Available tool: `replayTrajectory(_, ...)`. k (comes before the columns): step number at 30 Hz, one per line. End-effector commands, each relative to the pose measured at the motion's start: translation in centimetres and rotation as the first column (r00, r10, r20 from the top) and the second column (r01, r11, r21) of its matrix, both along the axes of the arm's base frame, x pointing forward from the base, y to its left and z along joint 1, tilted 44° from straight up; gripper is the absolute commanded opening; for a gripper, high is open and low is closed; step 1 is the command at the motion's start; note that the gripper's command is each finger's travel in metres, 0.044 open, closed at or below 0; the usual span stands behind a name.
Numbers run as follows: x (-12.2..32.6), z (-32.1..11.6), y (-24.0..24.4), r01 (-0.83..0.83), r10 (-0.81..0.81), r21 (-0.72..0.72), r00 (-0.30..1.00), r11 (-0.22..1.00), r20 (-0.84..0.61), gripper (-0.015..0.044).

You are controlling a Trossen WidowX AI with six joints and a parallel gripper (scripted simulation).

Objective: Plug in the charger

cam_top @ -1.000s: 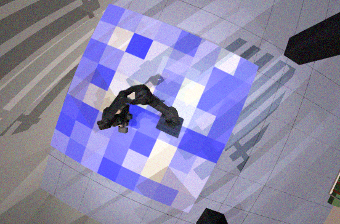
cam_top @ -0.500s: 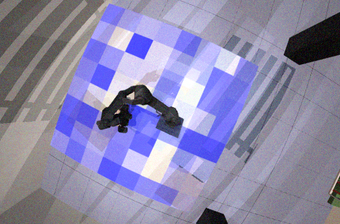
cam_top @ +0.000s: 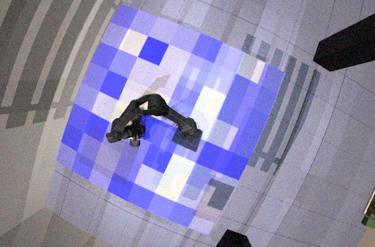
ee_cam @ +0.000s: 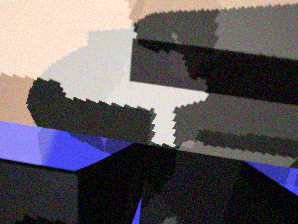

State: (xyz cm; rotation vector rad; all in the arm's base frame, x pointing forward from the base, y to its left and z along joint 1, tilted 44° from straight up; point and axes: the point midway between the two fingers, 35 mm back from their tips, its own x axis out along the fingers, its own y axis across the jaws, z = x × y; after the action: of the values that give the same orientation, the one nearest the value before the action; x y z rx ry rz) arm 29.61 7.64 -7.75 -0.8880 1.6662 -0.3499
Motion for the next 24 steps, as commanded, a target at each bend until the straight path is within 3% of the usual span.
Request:
replayTrajectory(1, 0.00, 0.00, 0.00, 0.000, 0.000, 0.000, 1.000, 1.000, 0.000, 0.0000)
replayTrajectory(10, 0.00, 0.00, 0.00, 0.000, 0.000, 0.000, 1.000, 1.000, 0.000, 0.0000)
replayTrajectory(24, 0.00, 0.00, 0.00, 0.000, 0.000, 0.000, 1.000, 1.000, 0.000, 0.0368)
